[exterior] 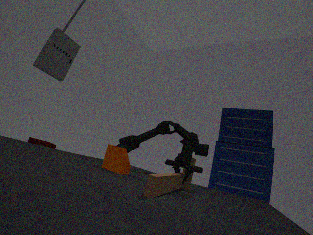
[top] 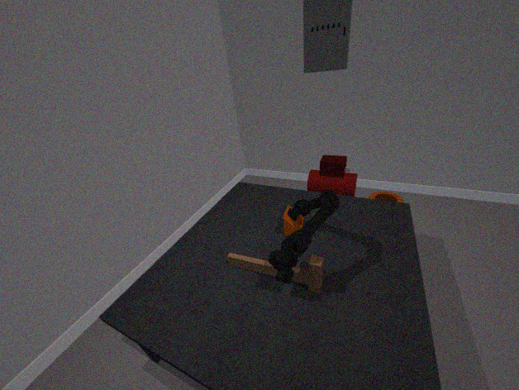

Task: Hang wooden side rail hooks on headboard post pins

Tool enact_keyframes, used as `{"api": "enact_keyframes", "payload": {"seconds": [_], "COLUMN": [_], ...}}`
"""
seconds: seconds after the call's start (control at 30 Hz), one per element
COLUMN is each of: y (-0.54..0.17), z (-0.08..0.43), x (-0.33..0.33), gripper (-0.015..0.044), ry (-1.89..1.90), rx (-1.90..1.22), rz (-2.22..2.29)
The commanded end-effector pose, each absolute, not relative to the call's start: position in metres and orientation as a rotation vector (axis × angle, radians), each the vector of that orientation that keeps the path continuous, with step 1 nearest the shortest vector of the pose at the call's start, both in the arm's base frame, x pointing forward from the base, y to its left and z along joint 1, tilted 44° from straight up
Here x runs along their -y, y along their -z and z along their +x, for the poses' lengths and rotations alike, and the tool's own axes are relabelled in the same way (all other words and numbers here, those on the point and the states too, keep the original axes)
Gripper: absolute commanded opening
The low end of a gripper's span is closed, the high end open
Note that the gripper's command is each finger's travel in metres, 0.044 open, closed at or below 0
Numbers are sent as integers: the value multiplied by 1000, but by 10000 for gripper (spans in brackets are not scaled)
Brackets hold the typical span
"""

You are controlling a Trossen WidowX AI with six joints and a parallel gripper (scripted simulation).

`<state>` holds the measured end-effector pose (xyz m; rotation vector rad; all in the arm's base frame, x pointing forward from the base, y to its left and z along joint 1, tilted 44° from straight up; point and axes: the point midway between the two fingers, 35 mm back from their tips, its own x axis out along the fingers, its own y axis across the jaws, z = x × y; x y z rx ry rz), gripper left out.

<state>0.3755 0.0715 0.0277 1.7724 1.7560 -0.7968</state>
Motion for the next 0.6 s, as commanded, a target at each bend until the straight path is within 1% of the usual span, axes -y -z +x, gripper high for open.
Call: {"api": "enact_keyframes", "payload": {"seconds": [0.0, 0.57], "y": [-33, -34], "z": [379, 378], "x": [-69, -71], "gripper": [0, 0], "ry": [790, 790], "rx": [-1744, -1744], "rz": [1786, 1786]}}
